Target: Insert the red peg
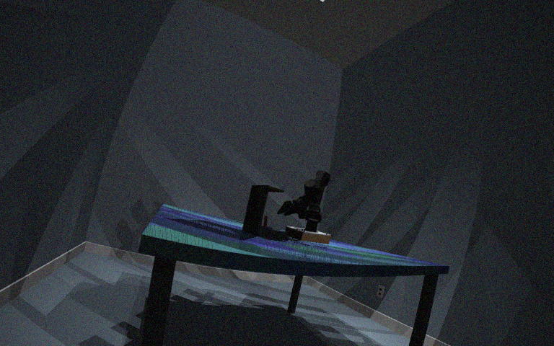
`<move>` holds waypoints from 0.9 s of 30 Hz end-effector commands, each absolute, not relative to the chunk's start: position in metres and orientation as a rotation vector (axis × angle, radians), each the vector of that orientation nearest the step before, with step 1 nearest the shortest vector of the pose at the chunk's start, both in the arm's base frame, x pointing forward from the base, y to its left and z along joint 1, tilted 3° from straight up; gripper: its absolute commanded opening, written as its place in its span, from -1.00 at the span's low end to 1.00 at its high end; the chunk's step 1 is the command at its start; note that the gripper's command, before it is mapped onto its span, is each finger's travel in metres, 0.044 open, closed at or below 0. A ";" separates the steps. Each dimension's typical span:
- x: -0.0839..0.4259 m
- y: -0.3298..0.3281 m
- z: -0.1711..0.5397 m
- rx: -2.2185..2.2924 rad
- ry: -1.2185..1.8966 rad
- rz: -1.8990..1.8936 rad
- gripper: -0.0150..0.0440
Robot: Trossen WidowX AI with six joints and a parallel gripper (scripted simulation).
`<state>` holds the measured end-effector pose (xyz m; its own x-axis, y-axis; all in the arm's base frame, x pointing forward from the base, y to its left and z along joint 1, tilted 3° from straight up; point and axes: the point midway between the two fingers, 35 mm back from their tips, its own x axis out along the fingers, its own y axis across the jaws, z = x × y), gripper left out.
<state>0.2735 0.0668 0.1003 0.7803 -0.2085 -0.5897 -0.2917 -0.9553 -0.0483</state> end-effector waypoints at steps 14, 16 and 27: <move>0.239 0.065 0.127 -2.833 0.398 0.891 1.00; 0.239 0.065 0.127 -2.833 0.398 0.891 1.00; 0.239 0.065 0.127 -2.833 0.398 0.891 1.00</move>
<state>0.2387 0.0650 0.1249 0.7860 -0.2059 -0.5829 -0.2893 -0.9558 -0.0524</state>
